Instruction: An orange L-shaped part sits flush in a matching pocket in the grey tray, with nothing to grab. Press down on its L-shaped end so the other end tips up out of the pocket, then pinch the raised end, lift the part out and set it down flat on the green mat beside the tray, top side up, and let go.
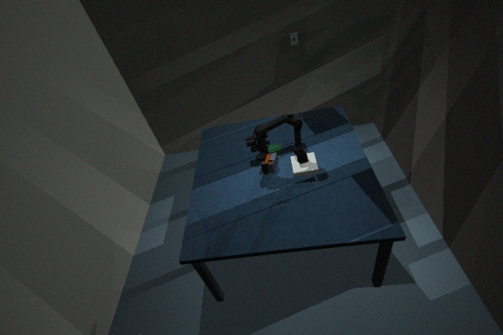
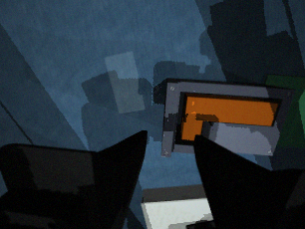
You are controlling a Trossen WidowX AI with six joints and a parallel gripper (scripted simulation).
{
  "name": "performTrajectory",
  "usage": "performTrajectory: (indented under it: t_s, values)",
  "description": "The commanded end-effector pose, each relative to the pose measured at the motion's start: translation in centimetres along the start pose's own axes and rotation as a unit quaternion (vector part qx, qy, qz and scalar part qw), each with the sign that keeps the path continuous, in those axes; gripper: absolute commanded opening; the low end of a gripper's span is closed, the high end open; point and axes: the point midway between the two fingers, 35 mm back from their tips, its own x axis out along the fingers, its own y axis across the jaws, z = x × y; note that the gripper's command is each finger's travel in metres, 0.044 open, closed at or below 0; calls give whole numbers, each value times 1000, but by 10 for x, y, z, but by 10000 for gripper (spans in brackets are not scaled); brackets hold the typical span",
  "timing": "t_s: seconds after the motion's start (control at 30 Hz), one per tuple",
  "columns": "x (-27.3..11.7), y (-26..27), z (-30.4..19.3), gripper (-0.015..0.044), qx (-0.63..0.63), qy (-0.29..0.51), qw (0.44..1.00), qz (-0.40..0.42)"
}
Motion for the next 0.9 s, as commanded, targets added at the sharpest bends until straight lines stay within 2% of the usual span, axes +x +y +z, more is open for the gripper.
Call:
performTrajectory:
  t_s: [0.0,0.13,0.87]
  values:
    - [24,-3,0,180,-1,5,1000,-6]
    - [66,-5,-3,180,-1,5,1000,-6]
    - [90,-5,-3,180,-1,5,1000,-6]
